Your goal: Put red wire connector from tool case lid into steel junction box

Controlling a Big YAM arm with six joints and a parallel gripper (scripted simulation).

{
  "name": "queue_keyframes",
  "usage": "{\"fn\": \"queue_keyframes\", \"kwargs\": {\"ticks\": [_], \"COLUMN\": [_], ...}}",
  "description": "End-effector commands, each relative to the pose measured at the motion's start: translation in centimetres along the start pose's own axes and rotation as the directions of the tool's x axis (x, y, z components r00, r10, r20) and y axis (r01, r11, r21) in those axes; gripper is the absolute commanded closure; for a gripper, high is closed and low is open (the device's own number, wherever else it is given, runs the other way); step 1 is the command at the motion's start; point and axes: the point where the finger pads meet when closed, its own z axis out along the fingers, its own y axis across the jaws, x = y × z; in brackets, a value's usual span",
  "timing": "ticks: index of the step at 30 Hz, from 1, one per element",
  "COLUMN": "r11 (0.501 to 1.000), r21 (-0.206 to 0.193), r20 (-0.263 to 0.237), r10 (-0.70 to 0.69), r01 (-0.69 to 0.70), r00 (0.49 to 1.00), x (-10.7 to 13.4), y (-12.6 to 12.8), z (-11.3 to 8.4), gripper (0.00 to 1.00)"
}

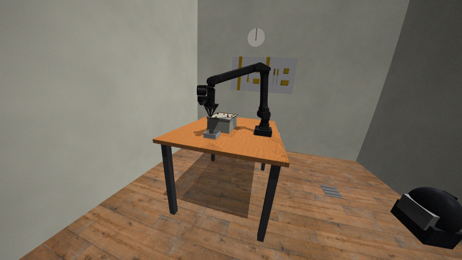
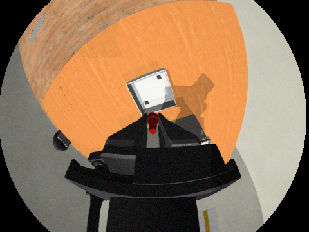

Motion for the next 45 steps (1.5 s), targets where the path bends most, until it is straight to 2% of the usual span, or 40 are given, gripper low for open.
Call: {"fn": "queue_keyframes", "kwargs": {"ticks": [1, 4, 19, 21, 34, 45], "r11": [1.0, 1.0, 1.0, 1.0, 1.0, 1.0], "r21": [-0.002, -0.002, -0.002, -0.002, -0.003, -0.003], "r20": [-0.011, -0.011, -0.012, -0.012, -0.012, -0.012], "r10": [0.014, 0.014, 0.015, 0.015, 0.009, 0.008], "r01": [-0.014, -0.014, -0.015, -0.015, -0.009, -0.008], "r00": [1.0, 1.0, 1.0, 1.0, 1.0, 1.0], "x": [-0.1, 0.0, 0.2, 0.2, 0.3, 0.4], "y": [-0.2, -0.2, -0.3, -0.3, -0.2, -0.3], "z": [2.1, 2.4, 7.9, 7.9, 12.2, 14.1], "gripper": [0.9, 0.9, 0.9, 0.9, 0.9, 0.9]}}
